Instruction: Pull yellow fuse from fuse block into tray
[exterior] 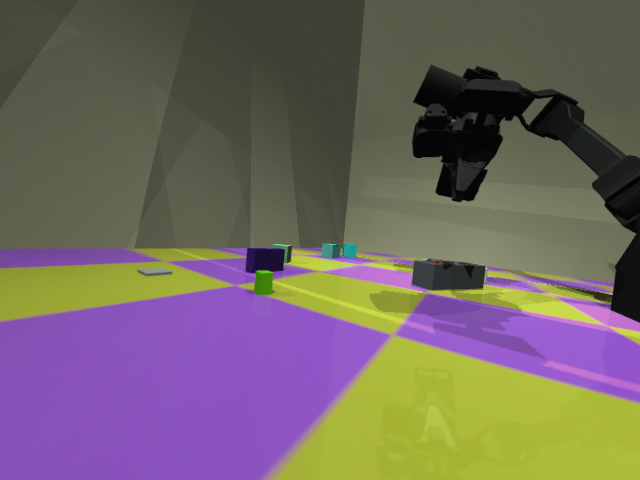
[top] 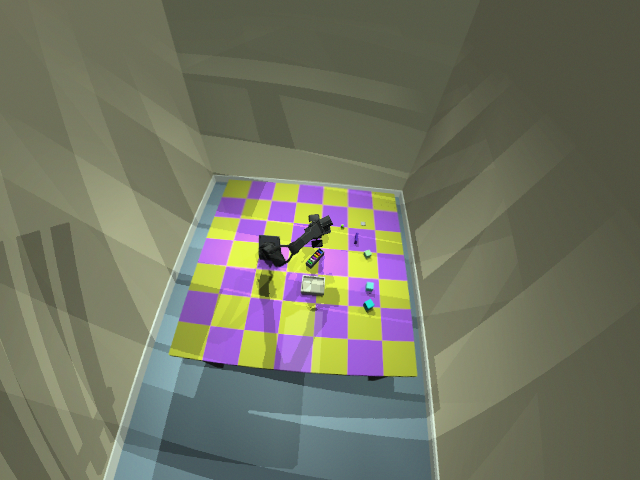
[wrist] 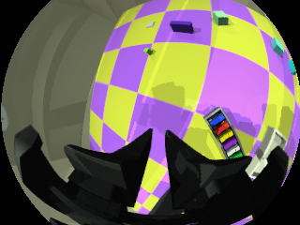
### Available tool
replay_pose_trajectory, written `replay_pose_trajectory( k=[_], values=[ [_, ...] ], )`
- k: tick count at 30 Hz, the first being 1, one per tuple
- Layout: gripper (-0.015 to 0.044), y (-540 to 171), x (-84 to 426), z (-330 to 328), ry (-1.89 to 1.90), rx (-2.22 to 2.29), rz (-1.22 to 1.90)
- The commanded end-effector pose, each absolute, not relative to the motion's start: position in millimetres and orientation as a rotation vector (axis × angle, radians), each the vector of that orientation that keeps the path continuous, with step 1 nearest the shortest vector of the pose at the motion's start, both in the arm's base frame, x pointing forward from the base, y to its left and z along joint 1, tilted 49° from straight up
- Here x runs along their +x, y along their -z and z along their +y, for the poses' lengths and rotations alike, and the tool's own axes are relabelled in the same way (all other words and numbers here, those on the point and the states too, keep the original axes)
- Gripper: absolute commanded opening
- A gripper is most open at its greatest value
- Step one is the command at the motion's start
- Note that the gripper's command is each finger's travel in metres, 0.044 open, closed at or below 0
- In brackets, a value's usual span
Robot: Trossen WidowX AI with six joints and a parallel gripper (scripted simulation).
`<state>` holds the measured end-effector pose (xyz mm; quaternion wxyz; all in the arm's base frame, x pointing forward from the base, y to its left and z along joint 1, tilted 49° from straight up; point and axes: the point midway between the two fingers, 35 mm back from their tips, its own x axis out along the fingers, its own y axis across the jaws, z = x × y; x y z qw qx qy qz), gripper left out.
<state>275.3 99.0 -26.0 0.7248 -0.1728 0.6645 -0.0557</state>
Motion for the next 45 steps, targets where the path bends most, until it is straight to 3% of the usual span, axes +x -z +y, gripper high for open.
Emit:
replay_pose_trajectory(
  k=[1, 5, 45],
  values=[
    [0.007, 6, 276, 18, 0.902, -0.187, 1.289],
    [0.007, -4, 276, -1, 1.078, -0.149, 1.175],
    [0.007, 15, 281, -19, 1.079, -0.15, 1.174]
  ],
)
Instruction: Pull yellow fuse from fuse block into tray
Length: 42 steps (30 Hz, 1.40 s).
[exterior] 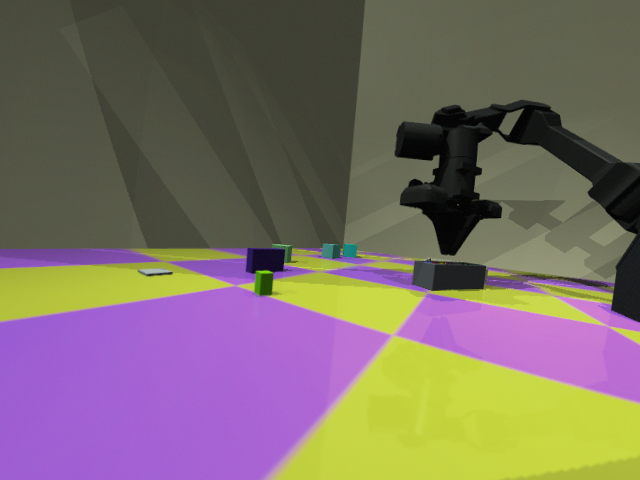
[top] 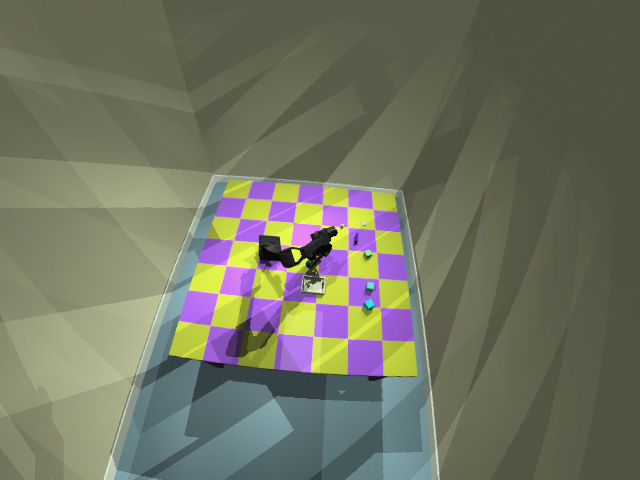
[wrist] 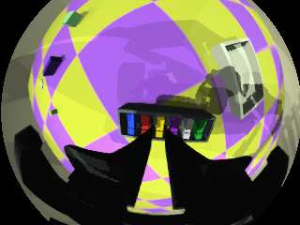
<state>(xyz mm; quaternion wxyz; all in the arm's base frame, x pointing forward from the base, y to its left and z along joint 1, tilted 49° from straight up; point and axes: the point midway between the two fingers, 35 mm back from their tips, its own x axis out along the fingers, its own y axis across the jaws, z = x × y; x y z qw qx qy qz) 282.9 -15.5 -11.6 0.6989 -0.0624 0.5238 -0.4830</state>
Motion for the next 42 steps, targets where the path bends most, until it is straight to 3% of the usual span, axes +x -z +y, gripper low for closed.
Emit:
replay_pose_trajectory(
  k=[1, 34, 42],
  values=[
    [0.007, 15, 281, -20, 1.079, -0.15, 1.174],
    [0.007, 25, 281, -31, 1.079, -0.15, 1.173],
    [0.0017, 24, 281, -30, 1.08, -0.143, 1.171]
  ],
)
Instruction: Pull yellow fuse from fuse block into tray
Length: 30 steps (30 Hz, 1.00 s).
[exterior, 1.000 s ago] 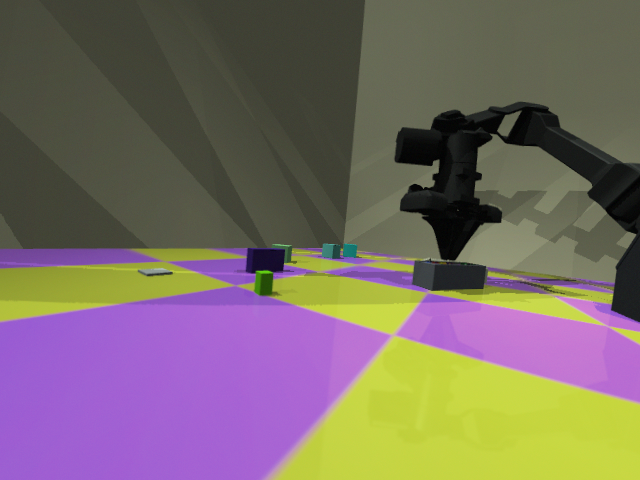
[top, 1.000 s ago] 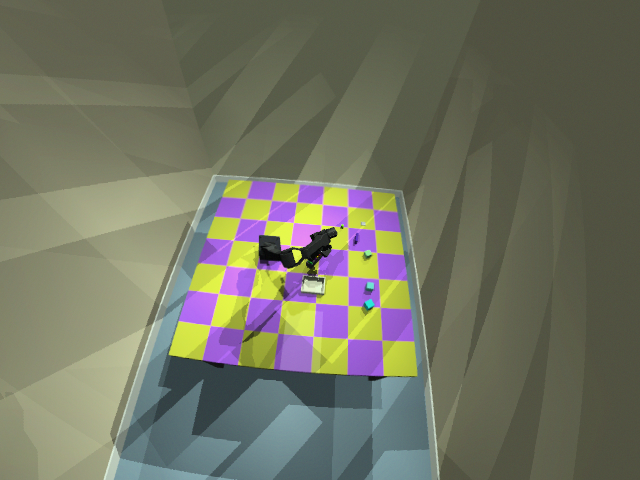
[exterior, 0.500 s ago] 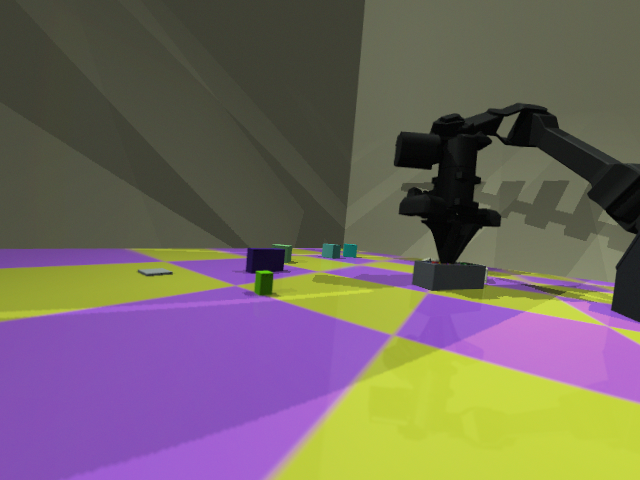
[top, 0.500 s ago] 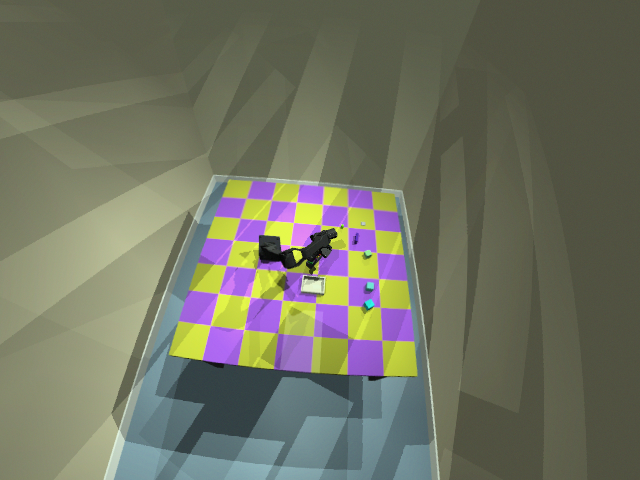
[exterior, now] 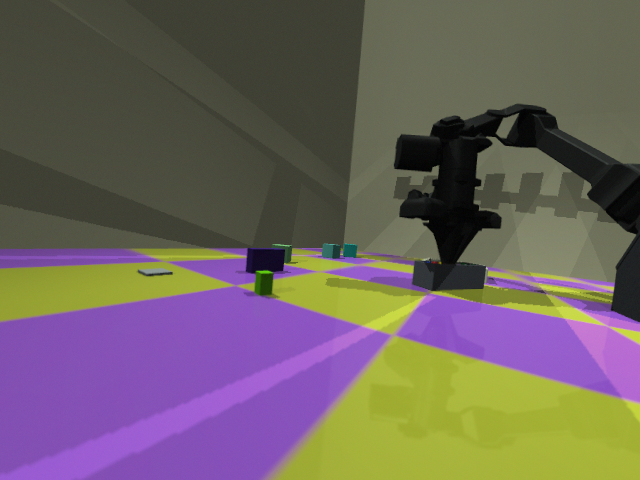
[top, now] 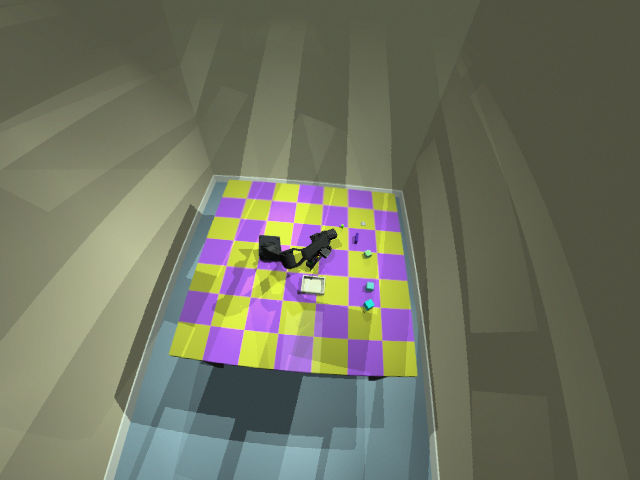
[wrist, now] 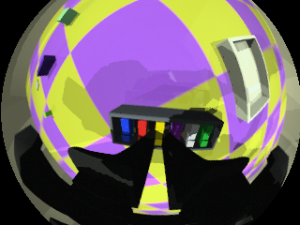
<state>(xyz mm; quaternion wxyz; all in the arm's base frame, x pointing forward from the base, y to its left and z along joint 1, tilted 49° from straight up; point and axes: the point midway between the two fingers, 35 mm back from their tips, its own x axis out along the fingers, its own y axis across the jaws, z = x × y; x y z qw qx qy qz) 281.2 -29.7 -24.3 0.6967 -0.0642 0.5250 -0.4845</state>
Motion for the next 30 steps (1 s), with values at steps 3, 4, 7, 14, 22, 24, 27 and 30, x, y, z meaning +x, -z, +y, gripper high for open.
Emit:
replay_pose_trajectory(
  k=[3, 4, 7, 14, 22, 24, 27, 30],
  values=[
    [0.0, 24.2, 281.3, -29.6, 1.08, -0.143, 1.171],
    [0.0, 24.2, 281.3, -29.6, 1.08, -0.143, 1.171],
    [0.0, 24.0, 281.4, -29.4, 1.08, -0.143, 1.171],
    [0.0, 21.9, 281.6, -26.9, 1.08, -0.143, 1.171],
    [0.0, 19.4, 281.9, -23.9, 1.079, -0.144, 1.172],
    [0.0, 18.8, 282.0, -23.1, 1.079, -0.144, 1.172],
    [0.0, 17.9, 282.1, -22.0, 1.079, -0.144, 1.172],
    [0.0, 16.9, 282.1, -20.9, 1.079, -0.144, 1.172]
  ],
)
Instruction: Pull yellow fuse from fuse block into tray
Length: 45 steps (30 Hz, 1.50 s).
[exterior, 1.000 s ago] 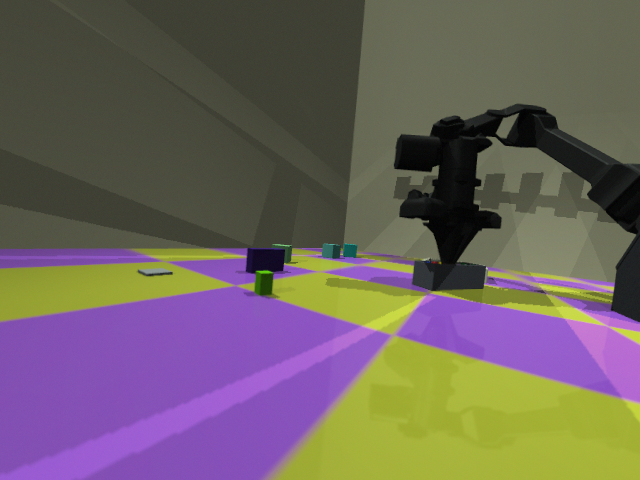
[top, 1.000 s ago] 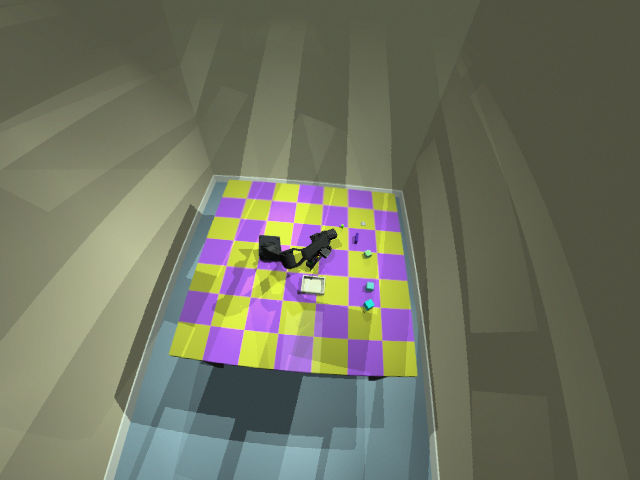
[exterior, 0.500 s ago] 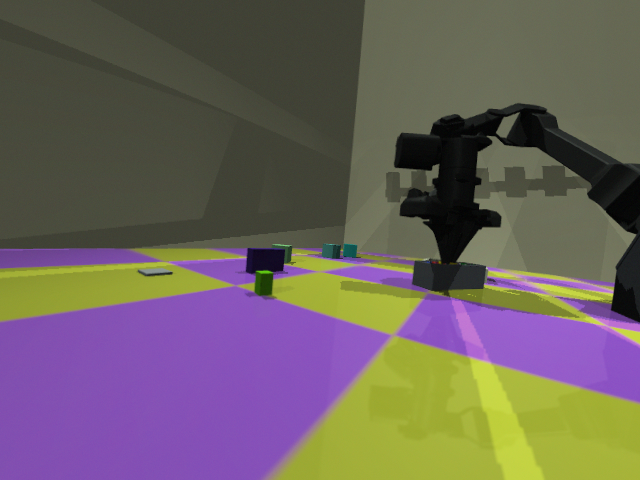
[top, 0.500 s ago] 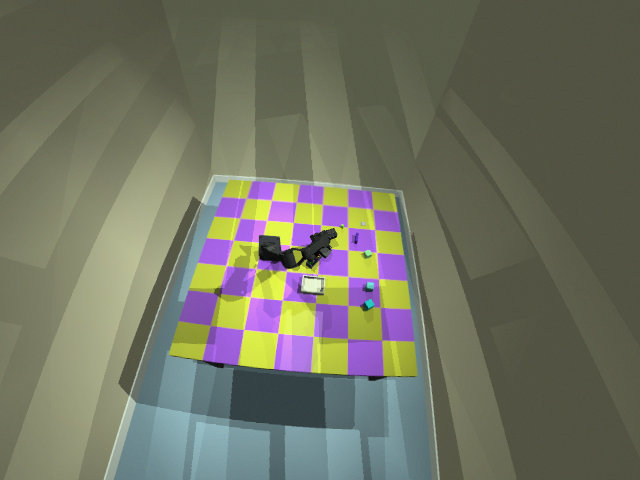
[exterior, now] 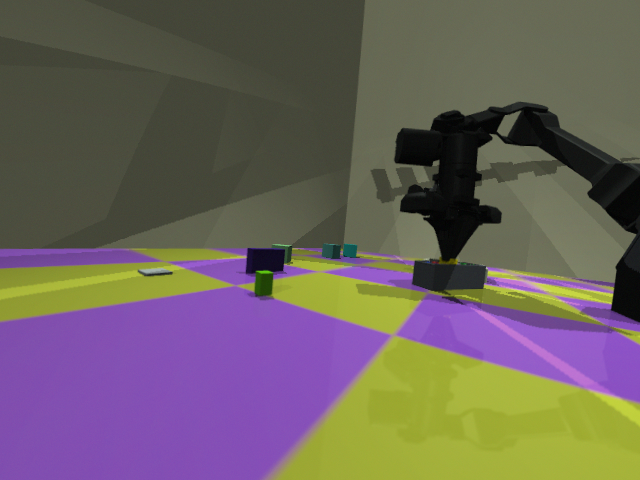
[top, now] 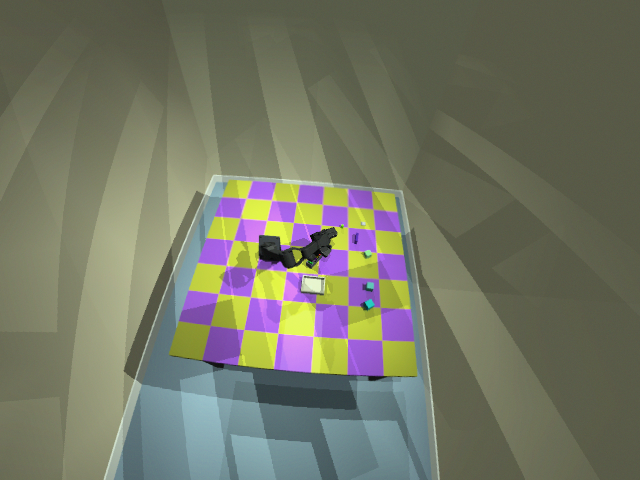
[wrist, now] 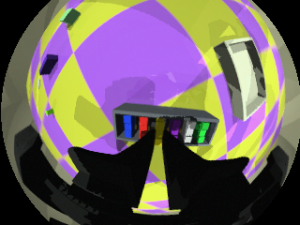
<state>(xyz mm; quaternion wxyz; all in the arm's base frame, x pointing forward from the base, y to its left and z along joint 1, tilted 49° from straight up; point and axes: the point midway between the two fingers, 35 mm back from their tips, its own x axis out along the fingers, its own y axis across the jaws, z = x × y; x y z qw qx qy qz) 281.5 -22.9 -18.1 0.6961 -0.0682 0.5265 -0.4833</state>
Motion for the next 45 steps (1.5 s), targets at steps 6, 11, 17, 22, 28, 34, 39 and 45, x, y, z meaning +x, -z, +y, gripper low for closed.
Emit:
replay_pose_trajectory(
  k=[6, 11, 17, 22, 28, 34, 39, 45],
  values=[
    [0.0, 15, 282, -19, 1.079, -0.144, 1.172],
    [0.0, 13, 282, -17, 1.079, -0.145, 1.173],
    [0.0, 12, 282, -15, 1.078, -0.145, 1.173],
    [0.0, 10, 282, -13, 1.078, -0.146, 1.173],
    [0.0, 8, 282, -11, 1.078, -0.146, 1.174],
    [0.0, 6, 282, -9, 1.078, -0.147, 1.174],
    [0.0, 4, 282, -7, 1.078, -0.147, 1.174],
    [0.0, 2, 282, -5, 1.078, -0.148, 1.174]
  ],
)
